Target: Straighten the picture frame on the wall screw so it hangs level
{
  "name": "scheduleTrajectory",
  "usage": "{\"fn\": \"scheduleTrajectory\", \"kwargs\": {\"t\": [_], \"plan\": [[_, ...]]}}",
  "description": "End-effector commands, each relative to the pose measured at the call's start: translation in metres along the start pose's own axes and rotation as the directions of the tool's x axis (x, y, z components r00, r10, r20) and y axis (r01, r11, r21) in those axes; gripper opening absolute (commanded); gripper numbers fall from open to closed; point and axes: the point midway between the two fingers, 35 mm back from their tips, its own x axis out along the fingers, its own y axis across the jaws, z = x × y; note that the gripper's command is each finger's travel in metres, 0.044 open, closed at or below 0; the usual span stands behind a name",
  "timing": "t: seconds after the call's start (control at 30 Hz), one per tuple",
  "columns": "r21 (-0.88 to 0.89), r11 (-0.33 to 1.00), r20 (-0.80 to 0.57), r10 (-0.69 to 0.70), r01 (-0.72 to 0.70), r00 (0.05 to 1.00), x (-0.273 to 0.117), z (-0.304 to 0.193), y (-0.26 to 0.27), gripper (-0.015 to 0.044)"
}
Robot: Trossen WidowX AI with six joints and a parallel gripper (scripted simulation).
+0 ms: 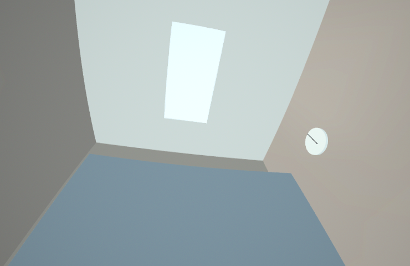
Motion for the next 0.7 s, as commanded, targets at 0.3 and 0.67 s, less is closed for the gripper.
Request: {"fn": "scheduleTrajectory", "kwargs": {"t": [0.3,0.67], "plan": [[-0.003,1.000,-0.004,0.015,-0.015,1.000,0.0000,-0.0010,0.0069,0.0000],[-0.003,1.000,-0.004,0.015,-0.015,1.000,0.0000,-0.0010,0.0070,0.0000]]}}
